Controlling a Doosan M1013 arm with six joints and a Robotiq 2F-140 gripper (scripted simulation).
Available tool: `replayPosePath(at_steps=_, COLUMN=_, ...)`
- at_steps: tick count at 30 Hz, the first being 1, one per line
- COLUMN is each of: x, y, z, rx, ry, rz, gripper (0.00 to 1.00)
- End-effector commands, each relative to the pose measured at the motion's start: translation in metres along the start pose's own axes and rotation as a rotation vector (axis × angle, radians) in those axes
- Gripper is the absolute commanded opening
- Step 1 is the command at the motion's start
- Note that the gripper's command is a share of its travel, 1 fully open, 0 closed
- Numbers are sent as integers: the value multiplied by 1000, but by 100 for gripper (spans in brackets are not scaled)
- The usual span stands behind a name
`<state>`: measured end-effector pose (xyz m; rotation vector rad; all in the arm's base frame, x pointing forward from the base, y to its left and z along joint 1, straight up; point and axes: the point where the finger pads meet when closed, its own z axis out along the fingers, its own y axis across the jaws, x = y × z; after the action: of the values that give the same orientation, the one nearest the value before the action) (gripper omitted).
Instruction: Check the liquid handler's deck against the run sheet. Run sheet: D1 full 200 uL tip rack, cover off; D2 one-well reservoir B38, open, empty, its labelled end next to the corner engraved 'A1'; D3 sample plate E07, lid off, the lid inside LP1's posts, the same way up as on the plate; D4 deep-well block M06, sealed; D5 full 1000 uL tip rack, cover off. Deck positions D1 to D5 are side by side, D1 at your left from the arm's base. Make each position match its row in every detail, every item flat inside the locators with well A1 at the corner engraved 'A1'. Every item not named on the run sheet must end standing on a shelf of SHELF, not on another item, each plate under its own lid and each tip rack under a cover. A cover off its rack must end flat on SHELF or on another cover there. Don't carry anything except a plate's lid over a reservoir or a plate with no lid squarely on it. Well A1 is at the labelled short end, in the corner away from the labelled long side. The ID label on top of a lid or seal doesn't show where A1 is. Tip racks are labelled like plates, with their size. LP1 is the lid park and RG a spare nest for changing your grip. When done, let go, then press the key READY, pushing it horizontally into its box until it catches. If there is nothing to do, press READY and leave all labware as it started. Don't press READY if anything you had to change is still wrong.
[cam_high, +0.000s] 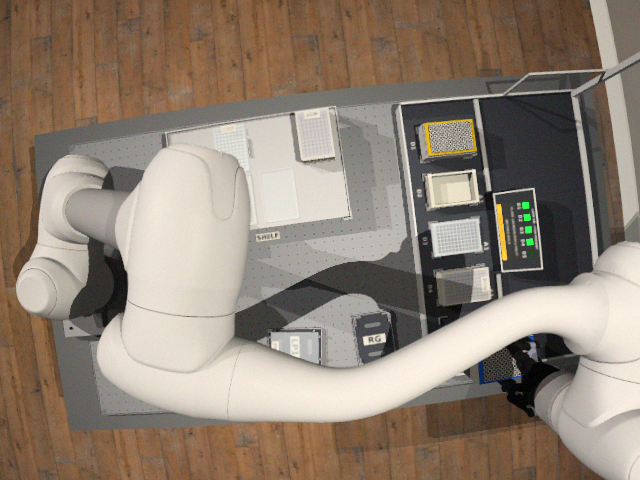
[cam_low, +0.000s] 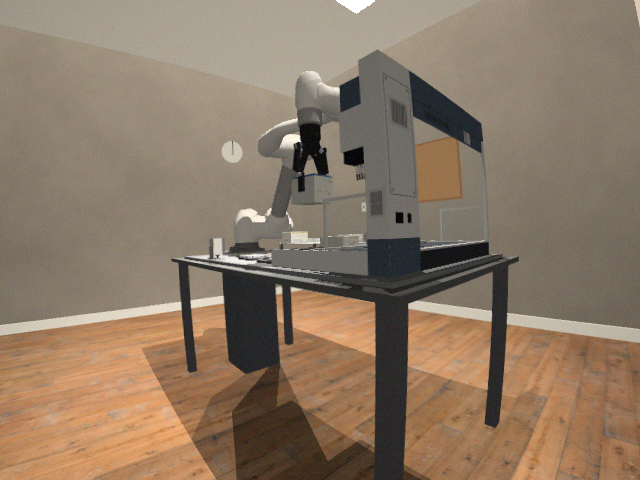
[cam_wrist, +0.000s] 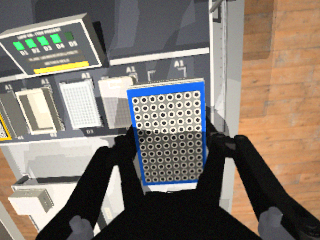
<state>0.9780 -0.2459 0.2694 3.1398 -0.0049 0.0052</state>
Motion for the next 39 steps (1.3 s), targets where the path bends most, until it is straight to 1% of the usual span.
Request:
replayPosePath(at_steps=1, x=0, y=0, z=-3, rx=0, ry=2, rz=0, gripper=10)
replayPosePath(at_steps=15, x=0, y=0, z=-27, rx=0, ry=2, rz=0, gripper=10)
replayPosePath(at_steps=17, x=0, y=0, z=-27, rx=0, ry=2, rz=0, gripper=10)
replayPosePath(at_steps=32, x=0, y=0, z=-52, rx=0, ry=2, rz=0, gripper=10)
replayPosePath(at_steps=34, x=0, y=0, z=-52, rx=0, ry=2, rz=0, gripper=10)
replayPosePath(at_steps=39, x=0, y=0, z=-60, rx=0, ry=2, rz=0, gripper=10)
